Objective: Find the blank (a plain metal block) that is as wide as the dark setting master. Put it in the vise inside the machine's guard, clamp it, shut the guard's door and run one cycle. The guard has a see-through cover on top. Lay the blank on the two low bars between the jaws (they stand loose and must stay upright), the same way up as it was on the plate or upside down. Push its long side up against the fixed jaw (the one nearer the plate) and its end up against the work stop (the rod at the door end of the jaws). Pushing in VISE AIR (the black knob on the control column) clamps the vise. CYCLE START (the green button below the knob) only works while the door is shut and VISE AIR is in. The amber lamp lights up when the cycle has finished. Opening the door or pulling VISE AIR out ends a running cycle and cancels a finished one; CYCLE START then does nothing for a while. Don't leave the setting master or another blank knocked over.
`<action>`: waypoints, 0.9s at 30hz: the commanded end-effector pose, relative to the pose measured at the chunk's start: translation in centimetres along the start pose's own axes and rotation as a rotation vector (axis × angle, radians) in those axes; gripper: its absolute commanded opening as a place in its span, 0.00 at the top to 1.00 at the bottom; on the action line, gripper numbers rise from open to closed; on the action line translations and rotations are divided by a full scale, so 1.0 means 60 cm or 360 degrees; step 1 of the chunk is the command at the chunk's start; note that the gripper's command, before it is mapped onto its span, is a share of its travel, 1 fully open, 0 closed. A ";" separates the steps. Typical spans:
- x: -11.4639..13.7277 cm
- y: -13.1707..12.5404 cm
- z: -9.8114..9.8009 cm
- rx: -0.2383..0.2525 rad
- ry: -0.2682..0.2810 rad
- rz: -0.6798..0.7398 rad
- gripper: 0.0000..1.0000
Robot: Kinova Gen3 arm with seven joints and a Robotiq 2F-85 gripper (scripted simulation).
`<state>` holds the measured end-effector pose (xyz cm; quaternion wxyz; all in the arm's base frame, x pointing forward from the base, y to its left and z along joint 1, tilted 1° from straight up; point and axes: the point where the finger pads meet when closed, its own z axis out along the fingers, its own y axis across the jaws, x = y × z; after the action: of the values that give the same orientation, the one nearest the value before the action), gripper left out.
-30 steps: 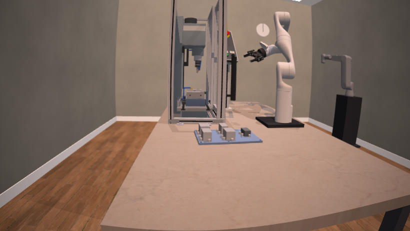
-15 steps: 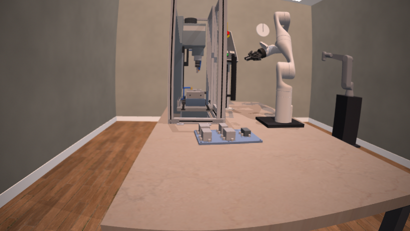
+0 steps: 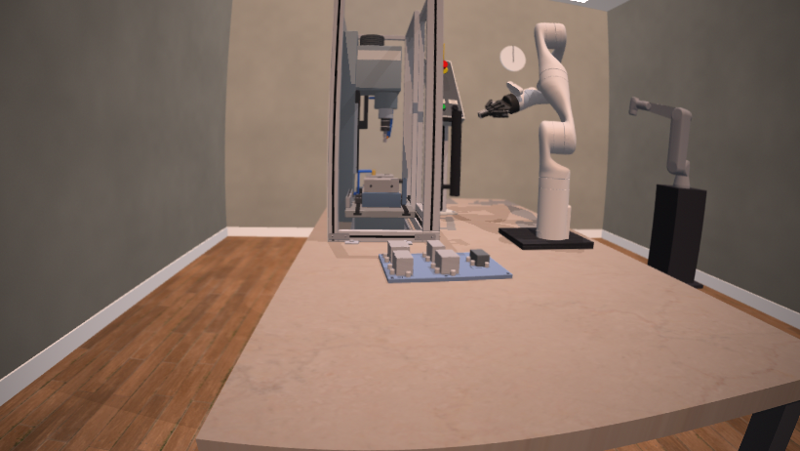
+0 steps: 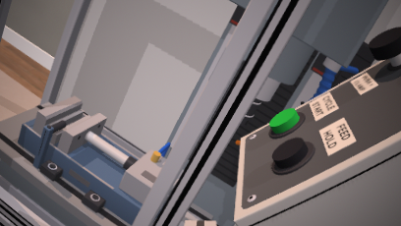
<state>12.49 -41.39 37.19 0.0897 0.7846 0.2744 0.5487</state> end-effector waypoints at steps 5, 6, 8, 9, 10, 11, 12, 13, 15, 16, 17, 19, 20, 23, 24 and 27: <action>0.028 0.012 -0.027 0.0048 -0.0136 0.0028 0.90; 0.042 0.018 -0.041 0.0072 -0.0203 0.0043 0.90; 0.069 0.029 -0.068 0.0121 -0.0338 0.0074 0.90; 0.069 0.029 -0.068 0.0121 -0.0338 0.0074 0.90; 0.069 0.029 -0.068 0.0121 -0.0338 0.0074 0.90; 0.069 0.029 -0.068 0.0121 -0.0338 0.0074 0.90; 0.069 0.029 -0.068 0.0121 -0.0338 0.0074 0.90; 0.069 0.029 -0.068 0.0121 -0.0338 0.0074 0.90; 0.069 0.029 -0.068 0.0121 -0.0338 0.0074 0.90; 0.069 0.029 -0.068 0.0121 -0.0338 0.0074 0.90; 0.069 0.029 -0.068 0.0121 -0.0338 0.0074 0.90; 0.069 0.029 -0.068 0.0121 -0.0338 0.0074 0.90; 0.069 0.029 -0.068 0.0121 -0.0338 0.0074 0.90; 0.109 0.047 -0.109 0.0193 -0.0540 0.0120 0.90; 0.123 0.052 -0.122 0.0218 -0.0607 0.0135 0.90; 0.136 0.058 -0.136 0.0242 -0.0674 0.0150 0.90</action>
<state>9.20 -41.25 45.97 0.0758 0.8762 0.2562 0.4012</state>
